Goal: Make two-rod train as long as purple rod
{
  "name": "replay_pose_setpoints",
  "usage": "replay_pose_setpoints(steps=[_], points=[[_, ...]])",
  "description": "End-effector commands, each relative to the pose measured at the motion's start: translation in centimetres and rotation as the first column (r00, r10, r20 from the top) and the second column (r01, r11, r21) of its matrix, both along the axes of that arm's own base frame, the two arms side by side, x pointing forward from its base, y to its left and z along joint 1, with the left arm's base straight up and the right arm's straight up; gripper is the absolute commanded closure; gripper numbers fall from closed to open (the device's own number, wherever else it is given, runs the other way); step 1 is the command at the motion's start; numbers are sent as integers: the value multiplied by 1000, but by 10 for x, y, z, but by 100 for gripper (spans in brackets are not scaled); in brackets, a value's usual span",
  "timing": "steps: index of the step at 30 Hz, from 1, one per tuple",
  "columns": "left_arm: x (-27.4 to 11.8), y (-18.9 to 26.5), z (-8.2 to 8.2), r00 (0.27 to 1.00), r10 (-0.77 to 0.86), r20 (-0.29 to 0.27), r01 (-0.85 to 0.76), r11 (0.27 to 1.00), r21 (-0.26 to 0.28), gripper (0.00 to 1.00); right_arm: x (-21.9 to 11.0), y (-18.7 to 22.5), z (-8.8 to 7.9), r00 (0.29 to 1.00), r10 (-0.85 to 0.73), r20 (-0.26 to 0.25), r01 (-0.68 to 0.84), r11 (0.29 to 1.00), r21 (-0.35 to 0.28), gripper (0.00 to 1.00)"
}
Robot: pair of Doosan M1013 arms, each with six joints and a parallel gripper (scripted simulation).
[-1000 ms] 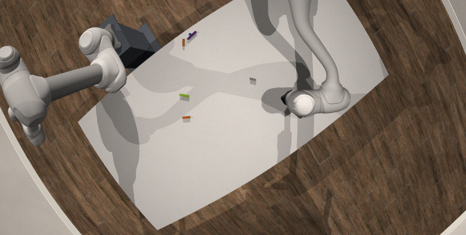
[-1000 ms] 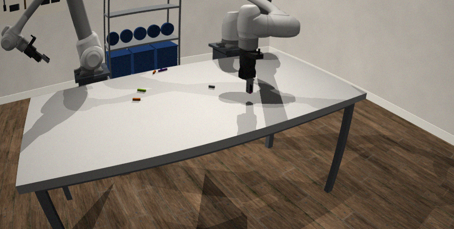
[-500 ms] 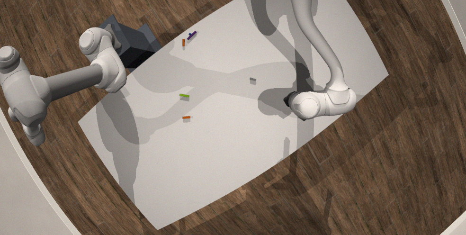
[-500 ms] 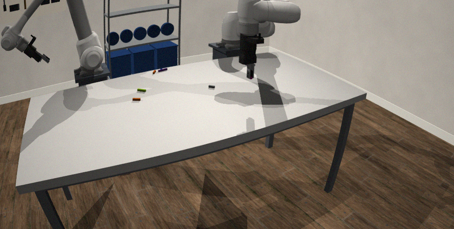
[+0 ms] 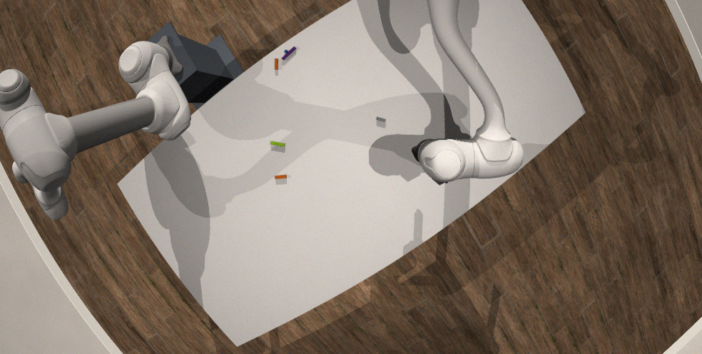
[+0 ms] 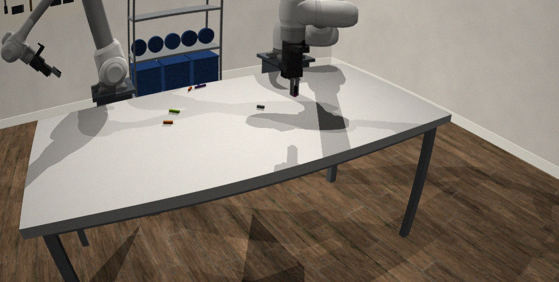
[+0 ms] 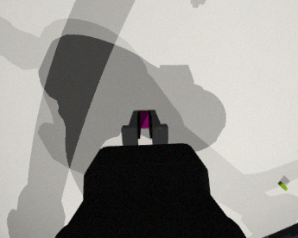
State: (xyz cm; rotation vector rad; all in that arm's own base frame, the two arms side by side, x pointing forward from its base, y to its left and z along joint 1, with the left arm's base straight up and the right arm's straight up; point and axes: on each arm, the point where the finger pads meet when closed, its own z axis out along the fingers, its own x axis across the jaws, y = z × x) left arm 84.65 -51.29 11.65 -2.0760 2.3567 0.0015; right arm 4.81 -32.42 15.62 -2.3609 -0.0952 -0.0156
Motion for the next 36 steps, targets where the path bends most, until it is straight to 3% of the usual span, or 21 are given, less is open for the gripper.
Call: replay_pose_setpoints(steps=[1,17,36], points=[[-23,-35,5,997,-78,0,78,997,-3,76,-4,2,3,1000,8,-3,-8,1000,7,0],[-93,-128,5,957,-290,2,290,957,-4,76,-4,2,3,1000,8,-3,-8,1000,7,0],[-212,-246,6,821,-571,4,571,821,-4,76,-4,2,3,1000,8,-3,-8,1000,7,0]])
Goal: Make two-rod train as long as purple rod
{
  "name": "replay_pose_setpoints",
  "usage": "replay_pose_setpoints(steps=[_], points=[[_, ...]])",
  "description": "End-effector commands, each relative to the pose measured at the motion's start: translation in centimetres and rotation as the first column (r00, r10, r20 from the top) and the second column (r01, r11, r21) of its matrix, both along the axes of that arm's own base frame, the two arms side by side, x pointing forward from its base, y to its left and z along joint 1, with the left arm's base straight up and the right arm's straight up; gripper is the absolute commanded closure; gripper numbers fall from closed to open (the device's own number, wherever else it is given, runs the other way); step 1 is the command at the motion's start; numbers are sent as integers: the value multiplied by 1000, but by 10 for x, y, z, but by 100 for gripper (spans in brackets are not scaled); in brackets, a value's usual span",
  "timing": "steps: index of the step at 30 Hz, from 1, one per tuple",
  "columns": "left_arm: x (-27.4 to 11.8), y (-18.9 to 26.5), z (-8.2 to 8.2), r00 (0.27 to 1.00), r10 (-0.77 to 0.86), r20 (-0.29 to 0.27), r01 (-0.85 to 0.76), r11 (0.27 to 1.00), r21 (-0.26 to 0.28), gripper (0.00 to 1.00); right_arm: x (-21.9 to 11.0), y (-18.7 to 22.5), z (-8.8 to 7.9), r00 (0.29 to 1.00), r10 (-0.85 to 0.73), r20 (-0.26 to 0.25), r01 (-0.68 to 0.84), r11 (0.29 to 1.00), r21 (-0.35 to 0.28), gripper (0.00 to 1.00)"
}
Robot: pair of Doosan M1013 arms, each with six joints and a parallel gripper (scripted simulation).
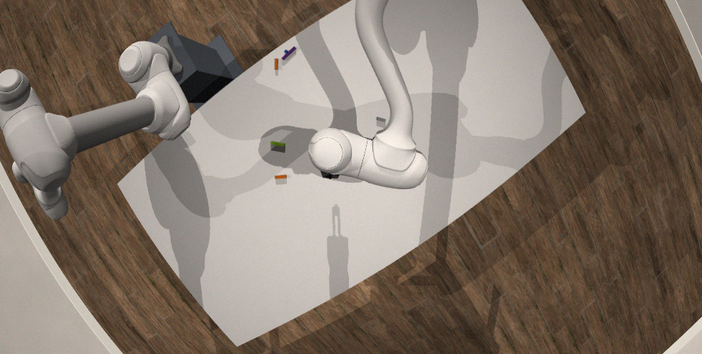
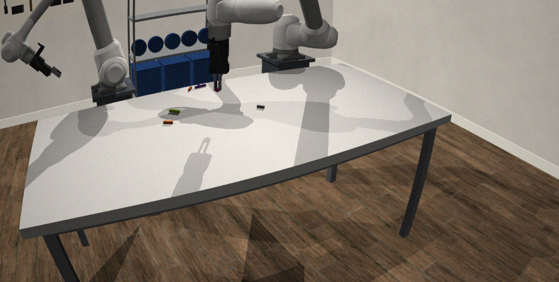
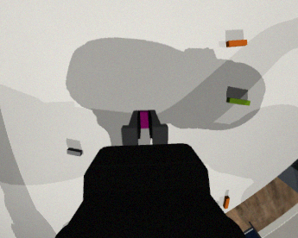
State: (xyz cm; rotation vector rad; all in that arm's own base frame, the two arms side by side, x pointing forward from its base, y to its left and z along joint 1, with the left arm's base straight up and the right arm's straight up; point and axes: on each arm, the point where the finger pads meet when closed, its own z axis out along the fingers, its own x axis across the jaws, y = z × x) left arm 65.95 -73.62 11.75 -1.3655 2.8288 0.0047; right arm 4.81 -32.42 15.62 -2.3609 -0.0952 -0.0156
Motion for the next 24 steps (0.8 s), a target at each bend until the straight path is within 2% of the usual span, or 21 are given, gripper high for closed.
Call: replay_pose_setpoints(steps=[1,13,15,16,24], points=[[-31,-28,5,997,-77,3,78,997,-8,76,-4,2,3,1000,8,-3,-8,1000,7,0],[-114,-88,6,964,-265,4,265,964,-8,76,-4,2,3,1000,8,-3,-8,1000,7,0],[-114,-88,6,964,-265,4,265,964,-8,76,-4,2,3,1000,8,-3,-8,1000,7,0],[-133,-100,6,952,-305,4,305,952,-8,76,-4,2,3,1000,8,-3,-8,1000,7,0],[-190,-133,6,908,-419,4,419,908,-7,76,-4,2,3,1000,8,-3,-8,1000,7,0]])
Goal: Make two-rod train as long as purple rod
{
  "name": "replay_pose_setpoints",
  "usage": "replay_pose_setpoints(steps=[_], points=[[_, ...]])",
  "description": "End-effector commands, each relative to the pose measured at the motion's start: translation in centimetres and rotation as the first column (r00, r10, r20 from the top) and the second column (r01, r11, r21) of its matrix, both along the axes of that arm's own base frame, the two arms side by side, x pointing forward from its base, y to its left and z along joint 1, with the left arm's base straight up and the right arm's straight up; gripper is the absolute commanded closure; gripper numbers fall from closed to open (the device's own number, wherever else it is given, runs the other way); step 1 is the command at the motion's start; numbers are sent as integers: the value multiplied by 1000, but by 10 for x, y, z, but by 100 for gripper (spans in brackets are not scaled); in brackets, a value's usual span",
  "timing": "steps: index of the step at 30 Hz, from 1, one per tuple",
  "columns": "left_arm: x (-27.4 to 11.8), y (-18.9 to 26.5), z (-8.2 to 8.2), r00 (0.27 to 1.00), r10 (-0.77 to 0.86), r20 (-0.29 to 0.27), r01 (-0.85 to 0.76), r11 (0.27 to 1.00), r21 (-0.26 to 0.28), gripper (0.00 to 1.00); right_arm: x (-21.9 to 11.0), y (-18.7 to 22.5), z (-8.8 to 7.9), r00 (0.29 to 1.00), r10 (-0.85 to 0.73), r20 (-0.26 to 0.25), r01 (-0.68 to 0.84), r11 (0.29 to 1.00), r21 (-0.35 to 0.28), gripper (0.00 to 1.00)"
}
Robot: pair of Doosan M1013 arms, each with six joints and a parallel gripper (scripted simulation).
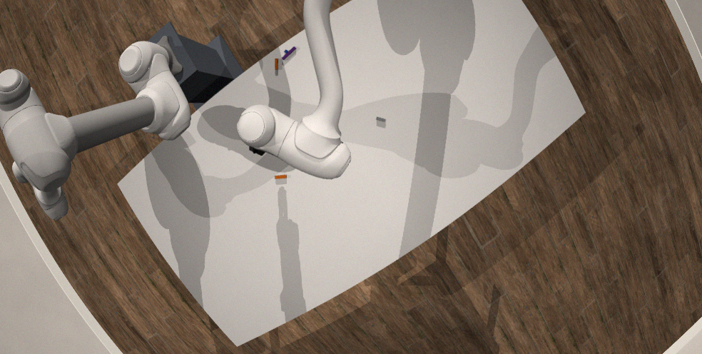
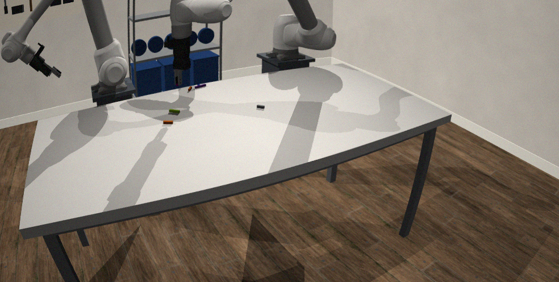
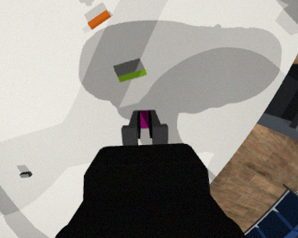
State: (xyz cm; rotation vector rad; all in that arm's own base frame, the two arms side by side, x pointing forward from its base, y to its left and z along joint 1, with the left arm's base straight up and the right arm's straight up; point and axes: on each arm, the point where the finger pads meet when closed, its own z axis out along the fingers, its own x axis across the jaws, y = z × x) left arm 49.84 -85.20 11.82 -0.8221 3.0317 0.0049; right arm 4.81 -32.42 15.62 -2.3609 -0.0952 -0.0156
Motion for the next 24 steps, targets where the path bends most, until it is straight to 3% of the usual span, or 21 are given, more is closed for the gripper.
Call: replay_pose_setpoints(steps=[1,8,15,24], points=[[-36,-21,5,997,-78,2,78,997,-8,76,-4,2,3,1000,8,-3,-8,1000,7,0],[-74,-40,5,988,-157,2,157,988,-8,76,-4,2,3,1000,8,-3,-8,1000,7,0],[-140,-67,6,958,-286,2,286,958,-8,76,-4,2,3,1000,8,-3,-8,1000,7,0],[-143,-69,6,956,-292,2,292,956,-8,76,-4,2,3,1000,8,-3,-8,1000,7,0]])
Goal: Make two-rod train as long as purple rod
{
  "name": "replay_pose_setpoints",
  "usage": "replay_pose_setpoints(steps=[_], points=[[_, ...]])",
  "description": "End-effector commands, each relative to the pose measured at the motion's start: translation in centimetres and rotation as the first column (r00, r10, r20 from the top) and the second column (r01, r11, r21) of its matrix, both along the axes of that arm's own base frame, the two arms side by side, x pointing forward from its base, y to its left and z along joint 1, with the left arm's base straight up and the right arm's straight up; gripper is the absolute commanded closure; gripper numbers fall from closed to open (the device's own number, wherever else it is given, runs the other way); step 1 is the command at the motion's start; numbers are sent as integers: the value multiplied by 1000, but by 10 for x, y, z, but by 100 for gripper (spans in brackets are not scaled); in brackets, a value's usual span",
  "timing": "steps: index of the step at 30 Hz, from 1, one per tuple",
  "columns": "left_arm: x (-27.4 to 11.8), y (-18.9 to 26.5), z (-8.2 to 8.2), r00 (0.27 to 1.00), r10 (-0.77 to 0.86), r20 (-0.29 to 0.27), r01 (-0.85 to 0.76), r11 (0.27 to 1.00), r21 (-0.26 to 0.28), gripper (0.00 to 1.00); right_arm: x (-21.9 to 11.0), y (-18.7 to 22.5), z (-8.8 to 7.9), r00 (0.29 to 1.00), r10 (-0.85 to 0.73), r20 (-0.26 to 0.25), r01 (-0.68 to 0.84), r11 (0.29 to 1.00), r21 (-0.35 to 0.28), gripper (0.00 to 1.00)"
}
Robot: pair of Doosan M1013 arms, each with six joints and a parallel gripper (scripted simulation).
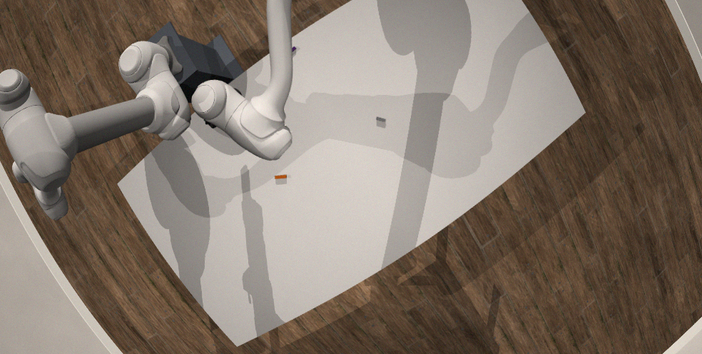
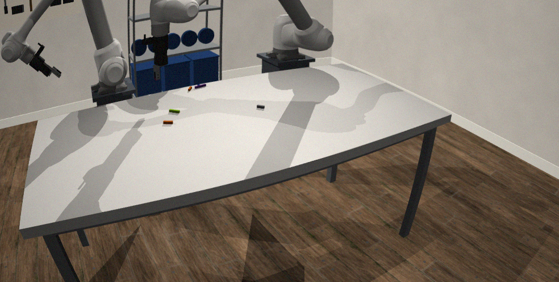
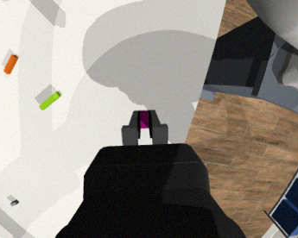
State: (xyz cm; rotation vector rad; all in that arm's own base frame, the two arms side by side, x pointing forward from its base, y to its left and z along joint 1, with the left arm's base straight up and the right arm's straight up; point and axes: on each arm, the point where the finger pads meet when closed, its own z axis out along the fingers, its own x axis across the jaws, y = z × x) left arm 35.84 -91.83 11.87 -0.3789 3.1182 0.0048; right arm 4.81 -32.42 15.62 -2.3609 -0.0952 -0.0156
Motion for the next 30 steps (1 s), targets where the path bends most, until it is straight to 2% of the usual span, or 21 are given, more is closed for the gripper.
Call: replay_pose_setpoints(steps=[1,9,16,18,30], points=[[-3,-2,5,1000,-9,0,9,1000,-9,76,-4,2,3,1000,8,-3,-8,1000,7,0],[-1,-2,3,1000,-5,0,5,1000,-9,76,-4,2,3,1000,8,-3,-8,1000,7,0],[-2,-1,-16,1000,-5,-2,5,1000,-3,76,-4,2,3,1000,8,-3,-8,1000,7,0],[-2,-1,-16,1000,-5,-2,5,1000,-3,76,-4,2,3,1000,8,-3,-8,1000,7,0],[-2,-1,-67,1000,-5,-2,5,1000,-3,76,-4,2,3,1000,8,-3,-8,1000,7,0]])
